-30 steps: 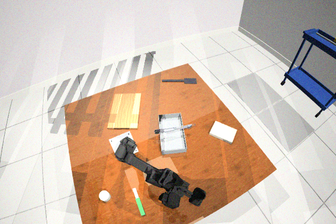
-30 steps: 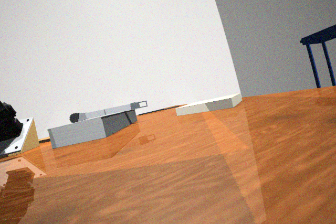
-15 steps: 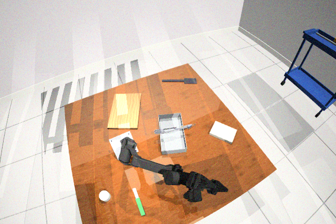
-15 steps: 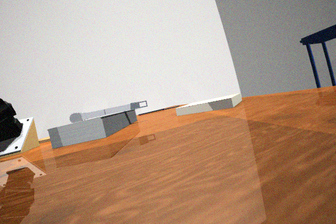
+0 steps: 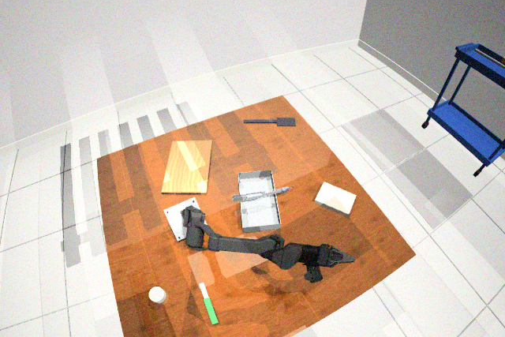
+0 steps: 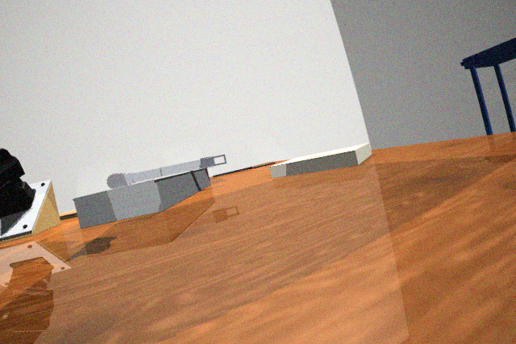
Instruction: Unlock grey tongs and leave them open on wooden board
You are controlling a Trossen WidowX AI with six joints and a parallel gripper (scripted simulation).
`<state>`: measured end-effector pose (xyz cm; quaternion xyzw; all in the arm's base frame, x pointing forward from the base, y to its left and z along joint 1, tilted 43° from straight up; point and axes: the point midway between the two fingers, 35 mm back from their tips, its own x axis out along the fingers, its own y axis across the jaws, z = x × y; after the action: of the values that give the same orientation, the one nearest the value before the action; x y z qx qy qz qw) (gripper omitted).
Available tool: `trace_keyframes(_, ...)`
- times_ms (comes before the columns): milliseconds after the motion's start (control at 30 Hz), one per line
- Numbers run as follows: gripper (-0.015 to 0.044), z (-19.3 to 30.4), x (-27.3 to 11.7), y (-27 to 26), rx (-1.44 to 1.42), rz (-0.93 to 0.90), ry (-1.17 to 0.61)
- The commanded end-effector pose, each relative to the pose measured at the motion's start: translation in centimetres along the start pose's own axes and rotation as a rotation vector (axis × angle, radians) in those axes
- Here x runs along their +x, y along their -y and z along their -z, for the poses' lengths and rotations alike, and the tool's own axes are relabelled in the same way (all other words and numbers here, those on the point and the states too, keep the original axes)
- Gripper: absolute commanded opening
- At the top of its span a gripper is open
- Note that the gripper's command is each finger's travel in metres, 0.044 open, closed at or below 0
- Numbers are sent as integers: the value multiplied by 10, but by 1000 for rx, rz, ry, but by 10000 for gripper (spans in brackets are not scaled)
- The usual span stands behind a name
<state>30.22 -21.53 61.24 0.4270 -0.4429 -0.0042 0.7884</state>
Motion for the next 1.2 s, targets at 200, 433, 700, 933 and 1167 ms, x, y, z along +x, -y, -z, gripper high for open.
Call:
trace_keyframes(200, 440, 68, -10, 93, 9, 313, -111)
trace_keyframes(433, 440, 144, -49, 168, -54, 616, -269)
trace_keyframes(700, 440, 225, -130, 236, -220, 955, -521)
trace_keyframes(933, 440, 279, -237, 273, -505, 1240, -841)
trace_keyframes(1167, 440, 294, -357, 276, -972, 1434, -1270)
